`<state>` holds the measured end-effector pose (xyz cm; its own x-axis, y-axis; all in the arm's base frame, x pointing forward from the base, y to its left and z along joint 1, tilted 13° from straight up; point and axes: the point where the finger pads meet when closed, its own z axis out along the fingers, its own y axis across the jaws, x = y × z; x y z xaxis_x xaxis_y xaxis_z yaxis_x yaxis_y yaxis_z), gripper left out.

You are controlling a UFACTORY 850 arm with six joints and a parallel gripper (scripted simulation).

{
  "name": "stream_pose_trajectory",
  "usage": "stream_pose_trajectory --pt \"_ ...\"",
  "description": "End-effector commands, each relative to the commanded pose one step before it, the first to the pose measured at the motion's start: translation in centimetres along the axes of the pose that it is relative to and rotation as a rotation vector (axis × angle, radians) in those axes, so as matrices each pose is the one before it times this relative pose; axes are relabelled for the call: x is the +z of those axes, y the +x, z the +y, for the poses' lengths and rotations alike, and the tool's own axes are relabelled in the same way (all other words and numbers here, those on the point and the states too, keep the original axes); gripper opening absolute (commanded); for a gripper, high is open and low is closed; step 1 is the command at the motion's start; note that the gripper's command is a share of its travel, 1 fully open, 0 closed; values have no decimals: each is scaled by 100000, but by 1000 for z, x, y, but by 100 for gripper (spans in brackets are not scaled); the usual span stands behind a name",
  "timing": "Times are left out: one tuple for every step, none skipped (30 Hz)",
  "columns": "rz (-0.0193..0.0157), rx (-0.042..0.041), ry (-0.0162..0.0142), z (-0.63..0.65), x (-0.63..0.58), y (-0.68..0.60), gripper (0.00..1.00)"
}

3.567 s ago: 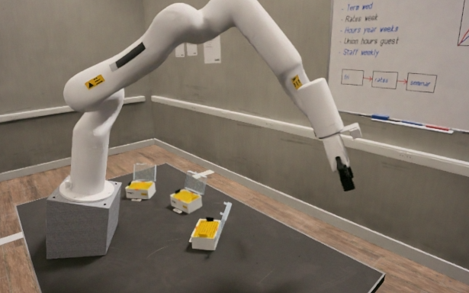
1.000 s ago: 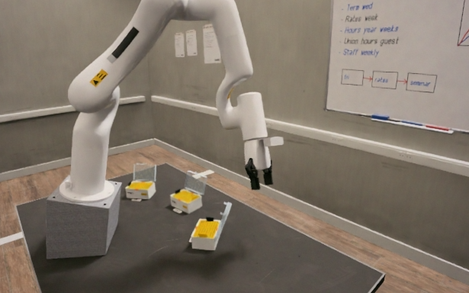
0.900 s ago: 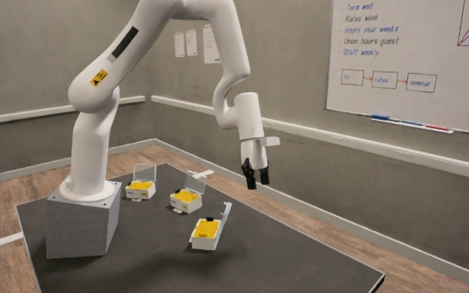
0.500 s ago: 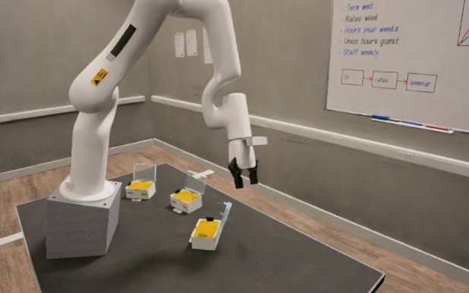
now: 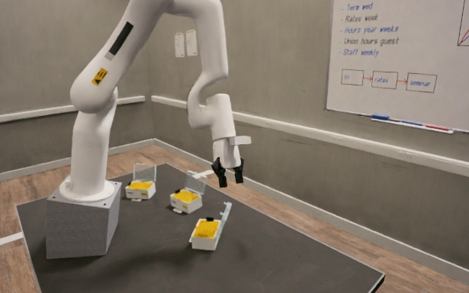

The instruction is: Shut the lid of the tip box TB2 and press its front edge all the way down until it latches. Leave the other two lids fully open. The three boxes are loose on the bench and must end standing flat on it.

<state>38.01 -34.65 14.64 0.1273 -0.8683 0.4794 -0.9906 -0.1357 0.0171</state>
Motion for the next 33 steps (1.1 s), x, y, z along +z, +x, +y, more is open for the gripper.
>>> stream_pose_trajectory --pt "1065 791 973 586 -385 -1341 100" --pt "170 940 638 205 -110 -443 100" --pt "-1 0 0 209 -111 -441 100" --pt "-1 0 0 209 -111 -441 100" --pt "0 0 0 32 -17 -68 100" --pt "62 951 773 213 -112 -439 100" --pt "-1 0 0 217 -114 -437 100" --pt "-1 0 0 217 -114 -437 100" --pt "0 0 0 38 -19 -76 100" --pt "-63 965 896 221 -115 -434 100" --pt "-1 0 0 224 -116 -433 100" --pt "-1 0 0 224 -116 -433 100" --pt "0 0 0 0 0 0 100" --pt "0 0 0 0 0 0 100" --pt "-206 982 1004 229 -116 -430 100" --pt "-1 0 0 232 -117 -428 100" --pt "-1 0 0 232 -117 -428 100" --pt "-1 0 0 99 -50 -184 100" --pt "-364 1002 1095 236 -118 -425 100" --pt "-1 0 0 240 -118 -424 100" --pt "-1 0 0 240 -118 -424 100" --pt "0 0 0 64 -31 -113 100" --pt "-537 1025 1167 245 -120 -420 100" --pt "-1 0 0 248 -119 -419 100" --pt "-1 0 0 248 -119 -419 100" --pt "0 0 0 76 -36 -129 100" --pt "-721 1051 1220 253 -121 -414 100" --pt "-1 0 0 257 -120 -413 100" --pt "-1 0 0 257 -120 -413 100" --pt "0 0 0 0 0 0 100" --pt "0 0 0 0 0 0 100" --pt "-914 1080 1252 262 -120 -409 100" --pt "-1 0 -1 265 -120 -408 100"
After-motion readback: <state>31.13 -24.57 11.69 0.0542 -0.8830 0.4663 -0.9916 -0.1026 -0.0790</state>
